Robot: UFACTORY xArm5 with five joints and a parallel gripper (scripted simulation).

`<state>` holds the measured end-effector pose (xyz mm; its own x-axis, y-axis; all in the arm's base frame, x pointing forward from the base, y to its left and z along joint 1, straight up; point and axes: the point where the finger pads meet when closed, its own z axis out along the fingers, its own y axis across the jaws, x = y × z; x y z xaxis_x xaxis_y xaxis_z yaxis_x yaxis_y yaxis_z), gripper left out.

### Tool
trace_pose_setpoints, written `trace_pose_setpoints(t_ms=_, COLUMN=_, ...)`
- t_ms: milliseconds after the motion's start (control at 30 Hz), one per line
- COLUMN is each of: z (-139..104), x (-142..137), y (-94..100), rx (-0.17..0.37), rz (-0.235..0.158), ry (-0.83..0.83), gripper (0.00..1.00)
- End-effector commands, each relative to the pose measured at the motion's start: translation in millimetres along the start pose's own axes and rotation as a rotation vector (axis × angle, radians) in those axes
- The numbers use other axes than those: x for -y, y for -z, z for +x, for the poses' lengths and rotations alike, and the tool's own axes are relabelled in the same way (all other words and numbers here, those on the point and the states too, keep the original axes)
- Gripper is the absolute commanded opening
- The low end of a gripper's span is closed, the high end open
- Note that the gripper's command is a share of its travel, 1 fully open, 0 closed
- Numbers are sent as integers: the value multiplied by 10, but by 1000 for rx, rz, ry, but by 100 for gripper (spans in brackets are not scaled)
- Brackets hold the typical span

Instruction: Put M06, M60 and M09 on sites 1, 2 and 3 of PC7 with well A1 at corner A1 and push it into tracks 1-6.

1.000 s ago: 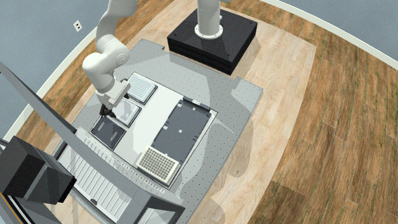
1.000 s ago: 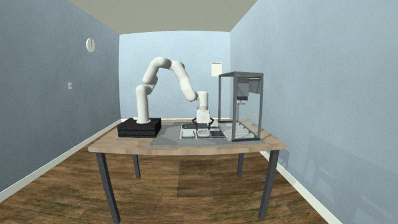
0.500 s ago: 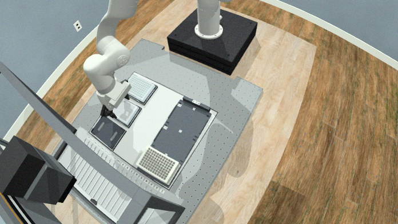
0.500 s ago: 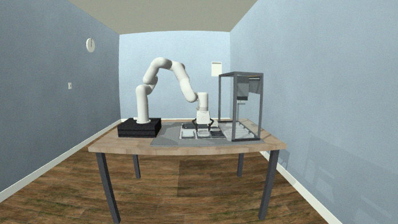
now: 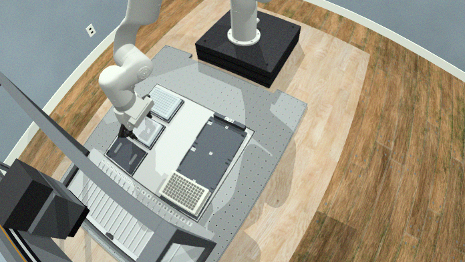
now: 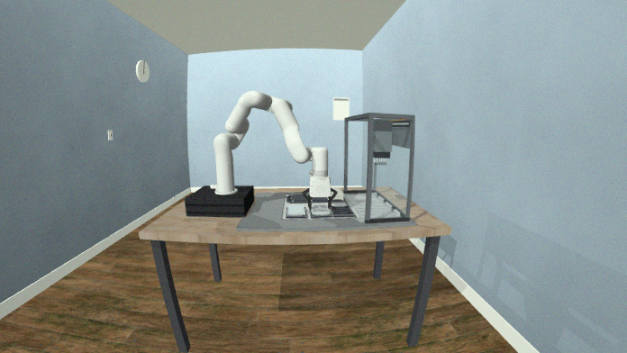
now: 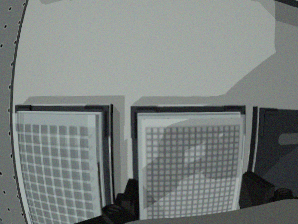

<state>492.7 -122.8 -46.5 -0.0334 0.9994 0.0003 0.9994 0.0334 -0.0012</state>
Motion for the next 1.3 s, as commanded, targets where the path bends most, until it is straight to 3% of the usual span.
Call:
trace_pose_setpoints(t_ms=0, z=-4, x=-16, y=-16, rx=-4, rz=-5, ry=0, gripper=100)
trace_pose_setpoints(t_ms=667, z=-4, x=-16, y=-30, rx=-4, rz=-5, ry=0, gripper=100)
trace_pose_setpoints(t_ms=700, z=-4, x=-16, y=-23, rx=-4, rz=-5, ry=0, gripper=0)
trace_pose_setpoints(t_ms=1267, z=-4, x=-16, y=-23, rx=-4, rz=-5, ry=0, gripper=0)
